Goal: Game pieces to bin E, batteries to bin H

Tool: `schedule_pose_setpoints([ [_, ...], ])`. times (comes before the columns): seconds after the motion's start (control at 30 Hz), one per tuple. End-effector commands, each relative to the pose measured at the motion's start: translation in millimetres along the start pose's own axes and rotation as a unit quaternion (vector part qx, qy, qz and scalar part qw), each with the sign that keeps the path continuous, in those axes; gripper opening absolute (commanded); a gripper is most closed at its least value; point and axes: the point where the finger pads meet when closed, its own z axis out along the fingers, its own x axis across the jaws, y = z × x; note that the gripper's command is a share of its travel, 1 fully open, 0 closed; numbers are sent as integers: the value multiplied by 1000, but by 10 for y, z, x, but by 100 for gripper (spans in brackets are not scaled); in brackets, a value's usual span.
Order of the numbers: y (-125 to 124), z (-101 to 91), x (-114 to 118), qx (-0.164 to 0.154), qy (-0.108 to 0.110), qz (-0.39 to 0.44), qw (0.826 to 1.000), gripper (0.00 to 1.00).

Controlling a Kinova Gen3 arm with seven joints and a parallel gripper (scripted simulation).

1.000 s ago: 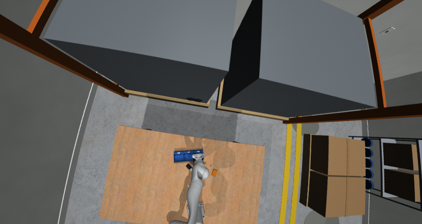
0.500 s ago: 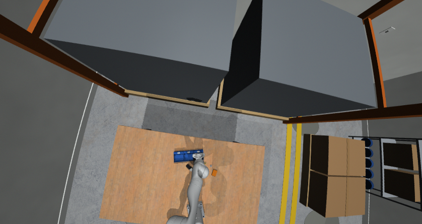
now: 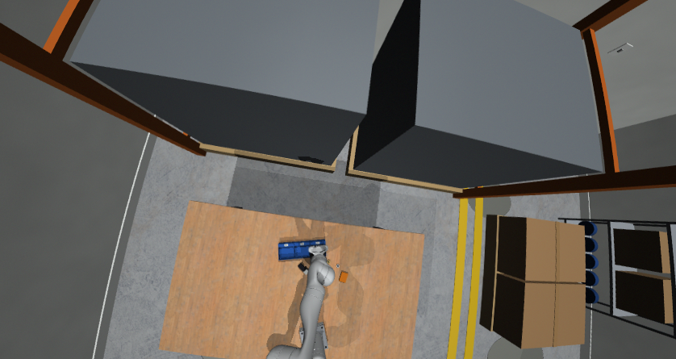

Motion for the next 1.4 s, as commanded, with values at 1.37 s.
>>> schedule_pose_setpoints([
  [1.37,-6,-180,1,1,0,0,1000,31],
])
